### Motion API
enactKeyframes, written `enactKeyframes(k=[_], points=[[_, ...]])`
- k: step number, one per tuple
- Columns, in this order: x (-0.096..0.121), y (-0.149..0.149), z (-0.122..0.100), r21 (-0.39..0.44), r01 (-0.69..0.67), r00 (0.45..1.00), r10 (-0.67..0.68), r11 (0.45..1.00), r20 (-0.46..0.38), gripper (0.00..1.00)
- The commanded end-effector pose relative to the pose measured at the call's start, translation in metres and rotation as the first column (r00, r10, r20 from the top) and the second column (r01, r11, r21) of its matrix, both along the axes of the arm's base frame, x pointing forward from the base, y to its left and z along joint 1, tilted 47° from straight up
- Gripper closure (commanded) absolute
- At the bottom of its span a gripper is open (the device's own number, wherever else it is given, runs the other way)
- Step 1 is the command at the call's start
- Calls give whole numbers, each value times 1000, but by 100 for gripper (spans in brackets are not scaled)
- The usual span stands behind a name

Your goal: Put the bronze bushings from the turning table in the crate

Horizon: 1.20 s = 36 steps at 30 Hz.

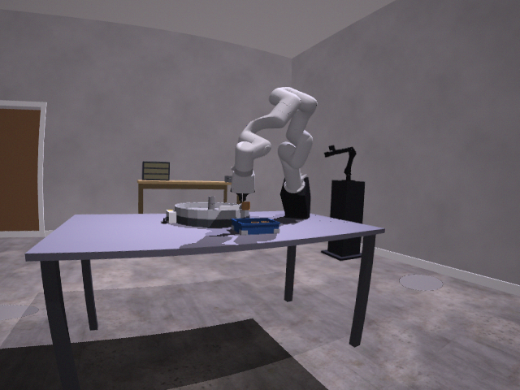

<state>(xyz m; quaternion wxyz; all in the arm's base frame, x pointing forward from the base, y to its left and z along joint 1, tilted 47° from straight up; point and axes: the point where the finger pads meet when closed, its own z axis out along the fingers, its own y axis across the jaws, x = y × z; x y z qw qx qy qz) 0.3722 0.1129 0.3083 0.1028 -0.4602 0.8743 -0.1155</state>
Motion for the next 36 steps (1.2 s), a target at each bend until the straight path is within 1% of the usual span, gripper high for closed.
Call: enactKeyframes(k=[1,7,28,36], points=[[19,13,-18,-1,2,1000,-2,1000,3,100],[27,19,-27,-1,2,1000,-2,1000,3,100],[28,20,-29,-1,2,1000,-2,1000,3,100],[32,22,-33,-1,2,1000,-2,1000,3,100]])
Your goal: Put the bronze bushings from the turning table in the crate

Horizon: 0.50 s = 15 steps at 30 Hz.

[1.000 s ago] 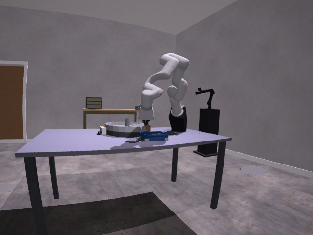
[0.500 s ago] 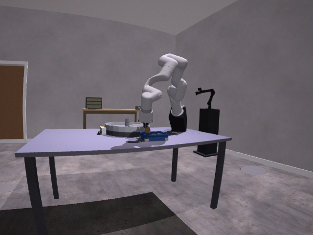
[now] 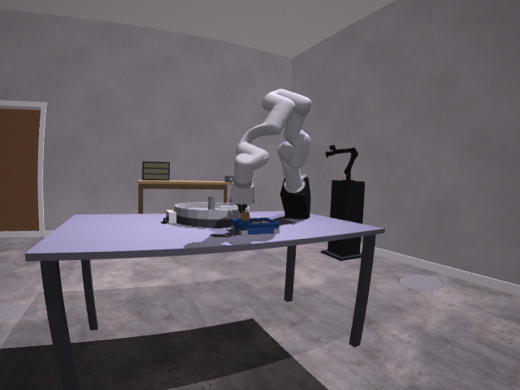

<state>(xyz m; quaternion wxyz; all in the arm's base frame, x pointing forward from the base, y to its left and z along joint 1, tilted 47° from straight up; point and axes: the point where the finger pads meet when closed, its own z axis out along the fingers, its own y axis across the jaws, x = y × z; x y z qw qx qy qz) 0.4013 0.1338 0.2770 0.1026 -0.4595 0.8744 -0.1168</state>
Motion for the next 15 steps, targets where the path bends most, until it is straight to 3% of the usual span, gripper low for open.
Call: enactKeyframes(k=[1,15], points=[[3,2,-2,1,1,1000,-1,1000,2,100],[16,11,-17,1,1,1000,-1,1000,2,100]])
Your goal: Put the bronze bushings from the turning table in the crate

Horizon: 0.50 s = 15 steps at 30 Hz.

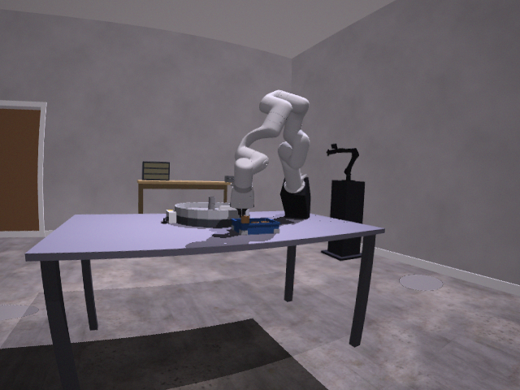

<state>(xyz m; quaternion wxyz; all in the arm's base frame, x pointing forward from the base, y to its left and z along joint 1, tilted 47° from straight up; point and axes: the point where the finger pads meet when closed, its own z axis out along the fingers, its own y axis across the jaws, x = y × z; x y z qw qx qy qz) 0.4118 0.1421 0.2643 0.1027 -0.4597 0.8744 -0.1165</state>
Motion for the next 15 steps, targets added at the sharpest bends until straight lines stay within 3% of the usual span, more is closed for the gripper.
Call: enactKeyframes(k=[1,15], points=[[6,4,-5,0,1,1000,-1,1000,3,100],[13,9,-13,0,1,1000,-1,1000,3,100]])
